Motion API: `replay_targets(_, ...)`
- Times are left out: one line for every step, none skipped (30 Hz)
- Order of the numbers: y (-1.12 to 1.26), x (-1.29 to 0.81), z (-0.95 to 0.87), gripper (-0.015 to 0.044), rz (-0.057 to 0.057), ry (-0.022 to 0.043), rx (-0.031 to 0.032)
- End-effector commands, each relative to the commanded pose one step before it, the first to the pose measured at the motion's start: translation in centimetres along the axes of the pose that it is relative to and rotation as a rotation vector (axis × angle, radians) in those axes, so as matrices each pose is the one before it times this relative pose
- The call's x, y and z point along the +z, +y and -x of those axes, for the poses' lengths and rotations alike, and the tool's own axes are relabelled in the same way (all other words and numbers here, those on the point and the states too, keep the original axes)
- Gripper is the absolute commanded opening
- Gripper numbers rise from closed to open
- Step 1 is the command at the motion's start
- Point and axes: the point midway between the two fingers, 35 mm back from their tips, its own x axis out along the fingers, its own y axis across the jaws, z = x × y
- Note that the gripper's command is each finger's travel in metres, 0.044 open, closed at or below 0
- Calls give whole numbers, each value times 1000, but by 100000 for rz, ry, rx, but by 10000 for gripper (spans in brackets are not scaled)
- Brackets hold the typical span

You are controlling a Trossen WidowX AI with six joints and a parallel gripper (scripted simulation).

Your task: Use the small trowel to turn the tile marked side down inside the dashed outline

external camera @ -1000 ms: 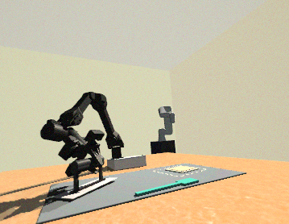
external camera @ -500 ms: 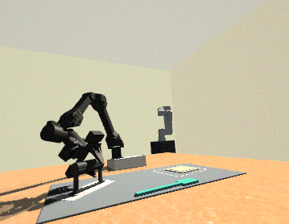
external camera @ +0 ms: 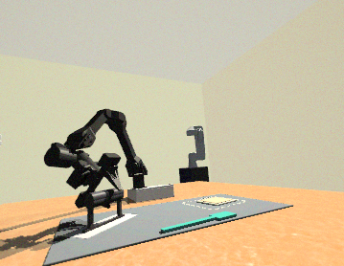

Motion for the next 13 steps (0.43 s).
replay_targets(135, 294, 2616, 300, 614, -1489, 253)
replay_targets(1, -32, 687, 300, -18, 0, -43)
replay_targets(4, -35, 544, 300, -15, 1, -23)
replay_targets(4, -25, 326, 300, -10, 1, -9)
replay_targets(1, -9, 109, 300, -3, 0, -2)
replay_targets(0, 0, 0, 300, 0, 0, 0)
replay_targets(146, -96, 187, 300, -17, -14, -9)
replay_targets(435, -298, 558, 300, -51, -41, -28)
replay_targets(714, -527, 919, 300, -86, -67, -46)
replay_targets(902, -738, 1165, 300, -116, -82, -59)
replay_targets(886, -808, 1150, 300, -122, -78, -59)
replay_targets(859, -869, 1119, 300, -126, -73, -58)
replay_targets(821, -918, 1074, 300, -129, -67, -56)
